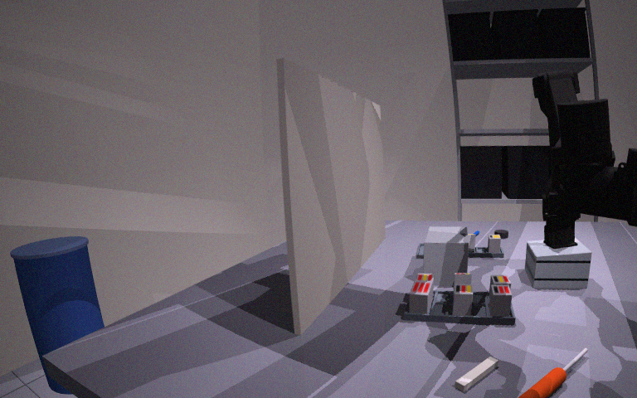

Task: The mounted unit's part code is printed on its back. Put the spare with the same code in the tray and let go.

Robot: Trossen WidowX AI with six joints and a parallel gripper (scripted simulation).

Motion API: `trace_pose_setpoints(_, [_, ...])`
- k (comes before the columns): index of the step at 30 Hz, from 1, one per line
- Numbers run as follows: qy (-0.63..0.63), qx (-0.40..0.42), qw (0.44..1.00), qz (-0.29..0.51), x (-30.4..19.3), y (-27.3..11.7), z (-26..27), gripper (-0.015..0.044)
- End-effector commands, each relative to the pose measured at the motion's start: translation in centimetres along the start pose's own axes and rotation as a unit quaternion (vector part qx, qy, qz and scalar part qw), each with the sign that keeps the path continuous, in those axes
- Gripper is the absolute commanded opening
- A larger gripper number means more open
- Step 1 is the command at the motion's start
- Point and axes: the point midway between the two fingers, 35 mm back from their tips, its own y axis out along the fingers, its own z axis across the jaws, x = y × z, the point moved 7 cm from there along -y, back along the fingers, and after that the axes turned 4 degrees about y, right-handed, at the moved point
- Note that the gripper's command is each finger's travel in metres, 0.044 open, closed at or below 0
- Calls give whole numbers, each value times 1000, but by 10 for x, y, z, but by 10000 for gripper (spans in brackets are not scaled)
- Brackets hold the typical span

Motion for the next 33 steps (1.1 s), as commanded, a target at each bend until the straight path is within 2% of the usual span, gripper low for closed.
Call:
trace_pose_setpoints(1, [0,0,1000,0,0,0,0,426])
trace_pose_setpoints(2, [0,0,1000,0,0,0,0,440])
trace_pose_setpoints(8, [0,-3,1000,-6,3,-3,0,440])
trace_pose_setpoints(12, [-3,-27,998,-57,24,-25,-2,440])
trace_pose_setpoints(26, [2,-195,940,-280,93,-169,-13,440])
trace_pose_setpoints(33, [22,-311,877,-366,97,-271,-14,440])
